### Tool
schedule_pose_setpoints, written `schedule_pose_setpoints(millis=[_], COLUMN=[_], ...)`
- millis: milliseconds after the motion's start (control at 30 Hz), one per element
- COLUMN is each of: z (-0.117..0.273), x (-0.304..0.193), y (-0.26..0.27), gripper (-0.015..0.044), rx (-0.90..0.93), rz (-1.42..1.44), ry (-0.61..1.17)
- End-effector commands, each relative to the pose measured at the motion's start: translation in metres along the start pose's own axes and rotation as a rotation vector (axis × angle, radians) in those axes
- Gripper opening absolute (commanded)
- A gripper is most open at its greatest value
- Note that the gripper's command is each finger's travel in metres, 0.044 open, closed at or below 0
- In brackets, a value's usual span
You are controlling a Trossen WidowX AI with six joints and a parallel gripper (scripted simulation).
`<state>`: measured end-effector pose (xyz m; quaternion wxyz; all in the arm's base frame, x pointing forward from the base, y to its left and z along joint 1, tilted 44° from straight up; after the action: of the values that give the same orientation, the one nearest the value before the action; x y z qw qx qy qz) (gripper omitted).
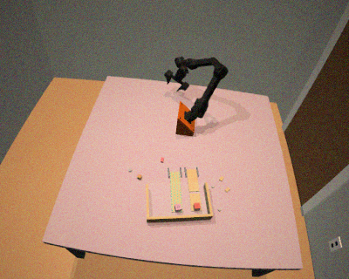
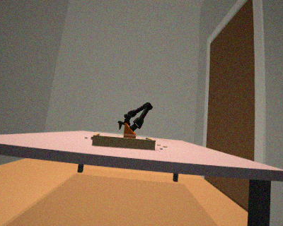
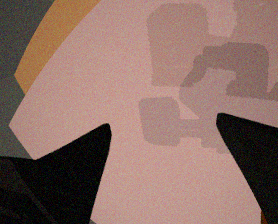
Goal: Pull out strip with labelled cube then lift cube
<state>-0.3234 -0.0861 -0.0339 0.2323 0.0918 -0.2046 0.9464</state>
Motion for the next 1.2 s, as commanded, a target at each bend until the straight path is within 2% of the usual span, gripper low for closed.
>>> schedule_pose_setpoints(millis=[0,100,267,367,600,767,967,1167], z=[0.002,0.020,0.023,0.032,0.088,0.121,0.152,0.183], x=[0.000,-0.001,-0.002,-0.020,-0.109,-0.172,-0.247,-0.333], y=[0.001,0.007,0.008,0.022,0.066,0.072,0.066,0.033], gripper=[0.0400,0.0400,0.0400,0.0400,0.0400,0.0400,0.0400,0.0400], rx=[0.000,0.001,0.001,0.059,0.334,0.453,0.635,0.839], rz=[0.000,0.000,0.000,0.077,0.420,0.647,0.928,1.285], ry=[0.000,0.001,0.001,-0.002,0.016,-0.006,0.039,0.113])
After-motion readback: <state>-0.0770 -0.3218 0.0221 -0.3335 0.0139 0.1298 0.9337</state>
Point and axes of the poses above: the point midway between the two fingers, 35 mm back from their tips, its own z axis back along the fingers, its own y axis across the jaws, x = y × z, the point moved 5 cm from there along z, back along the fingers, and after that the axes turned 3 degrees about -z, right-handed, at the moved point
